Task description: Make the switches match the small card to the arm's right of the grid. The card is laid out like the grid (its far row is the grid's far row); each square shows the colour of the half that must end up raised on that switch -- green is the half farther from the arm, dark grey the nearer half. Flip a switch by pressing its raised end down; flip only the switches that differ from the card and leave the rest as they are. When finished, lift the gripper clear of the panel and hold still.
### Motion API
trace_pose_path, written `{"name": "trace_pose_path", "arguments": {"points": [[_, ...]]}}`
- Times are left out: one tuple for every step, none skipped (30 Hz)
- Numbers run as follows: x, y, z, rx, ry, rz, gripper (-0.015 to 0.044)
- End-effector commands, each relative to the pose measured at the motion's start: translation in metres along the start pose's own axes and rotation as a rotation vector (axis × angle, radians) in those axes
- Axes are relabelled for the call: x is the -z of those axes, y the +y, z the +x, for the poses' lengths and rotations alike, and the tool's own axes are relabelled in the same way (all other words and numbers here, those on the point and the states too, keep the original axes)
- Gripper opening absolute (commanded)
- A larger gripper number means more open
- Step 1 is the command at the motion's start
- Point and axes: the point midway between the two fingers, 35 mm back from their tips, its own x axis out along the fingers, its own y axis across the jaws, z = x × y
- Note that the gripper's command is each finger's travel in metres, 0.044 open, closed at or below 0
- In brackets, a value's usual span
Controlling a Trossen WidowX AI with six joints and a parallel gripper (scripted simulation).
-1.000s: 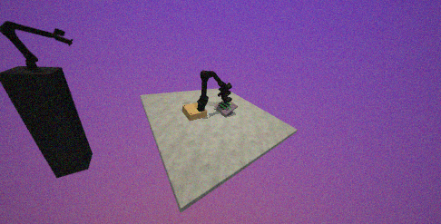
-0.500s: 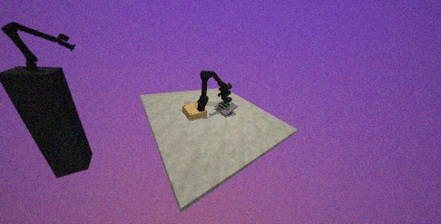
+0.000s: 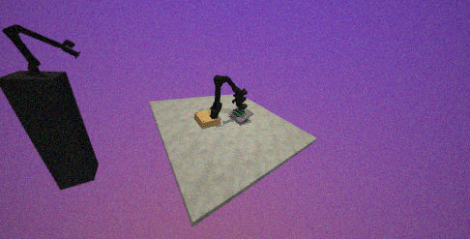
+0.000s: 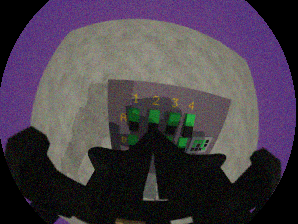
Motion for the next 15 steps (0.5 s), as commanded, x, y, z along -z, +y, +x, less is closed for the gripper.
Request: {"name": "trace_pose_path", "arguments": {"points": [[-0.0006,0.0005,0.0006,-0.004,-0.003,-0.003,0.0],[-0.0005,0.0005,0.0007,-0.004,-0.003,-0.003,0.0],[-0.0005,0.0005,0.0009,-0.004,-0.003,-0.003,0.0],[-0.0005,0.0005,0.001,-0.004,-0.003,-0.003,0.0],[-0.0005,0.0005,0.0011,-0.004,-0.003,-0.003,0.0],[-0.0005,0.0005,0.0013,-0.004,-0.003,-0.003,0.0],[-0.0005,0.0005,0.0014,-0.004,-0.003,-0.003,0.0],[-0.0005,0.0005,0.0015,-0.004,-0.003,-0.003,0.0],[-0.0005,0.0005,0.0017,-0.004,-0.003,-0.003,0.0],[-0.0005,0.0005,0.0018,-0.004,-0.003,-0.003,0.0],[-0.0005,0.0005,0.0019,-0.004,-0.003,-0.003,0.0],[-0.0005,0.0005,0.0021,-0.004,-0.003,-0.003,0.0],[-0.0005,0.0005,0.0022,-0.004,-0.003,-0.003,0.0],[-0.0005,0.0005,0.0023,-0.004,-0.003,-0.003,0.0],[-0.0005,0.0005,0.0025,-0.004,-0.003,-0.003,0.0]]}}
